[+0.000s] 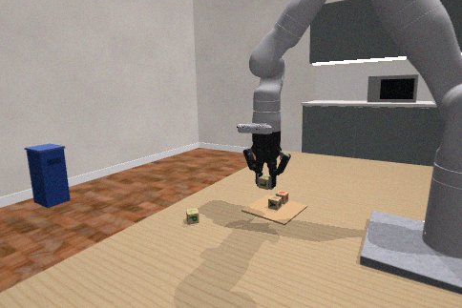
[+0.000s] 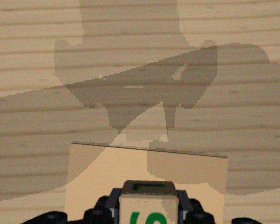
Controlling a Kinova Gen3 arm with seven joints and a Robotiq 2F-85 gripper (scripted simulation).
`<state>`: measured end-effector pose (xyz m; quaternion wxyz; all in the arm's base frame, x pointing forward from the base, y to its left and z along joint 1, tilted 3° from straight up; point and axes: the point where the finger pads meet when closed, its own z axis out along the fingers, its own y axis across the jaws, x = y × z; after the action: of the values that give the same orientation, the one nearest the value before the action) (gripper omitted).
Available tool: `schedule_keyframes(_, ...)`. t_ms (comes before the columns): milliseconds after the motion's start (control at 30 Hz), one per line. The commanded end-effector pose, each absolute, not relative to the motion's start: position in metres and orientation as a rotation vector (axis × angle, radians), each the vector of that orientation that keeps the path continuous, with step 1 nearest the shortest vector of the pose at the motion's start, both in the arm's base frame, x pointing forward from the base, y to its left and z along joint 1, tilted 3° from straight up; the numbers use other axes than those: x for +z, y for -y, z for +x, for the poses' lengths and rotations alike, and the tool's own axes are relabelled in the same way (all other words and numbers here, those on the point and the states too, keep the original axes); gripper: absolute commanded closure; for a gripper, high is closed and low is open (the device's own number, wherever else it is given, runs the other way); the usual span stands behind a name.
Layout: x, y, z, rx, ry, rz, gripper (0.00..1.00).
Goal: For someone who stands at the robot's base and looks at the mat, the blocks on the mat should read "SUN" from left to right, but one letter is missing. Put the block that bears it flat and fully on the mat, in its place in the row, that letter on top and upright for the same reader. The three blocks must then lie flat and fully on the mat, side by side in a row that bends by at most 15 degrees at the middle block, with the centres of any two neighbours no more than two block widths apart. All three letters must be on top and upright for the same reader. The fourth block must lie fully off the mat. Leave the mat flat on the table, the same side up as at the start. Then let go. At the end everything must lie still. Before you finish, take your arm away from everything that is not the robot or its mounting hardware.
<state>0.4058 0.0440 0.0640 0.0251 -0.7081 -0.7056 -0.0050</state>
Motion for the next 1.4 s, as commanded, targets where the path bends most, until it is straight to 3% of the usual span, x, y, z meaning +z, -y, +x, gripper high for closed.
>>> schedule_keyframes(0,0.056,-0.043,0.401,0.004,2.175,-2.184,0.74)
schedule_keyframes(500,-0.004,-0.046,0.399,0.004,2.175,-2.184,0.74)
schedule_keyframes(1367,-0.007,-0.046,0.399,0.004,2.175,-2.184,0.74)
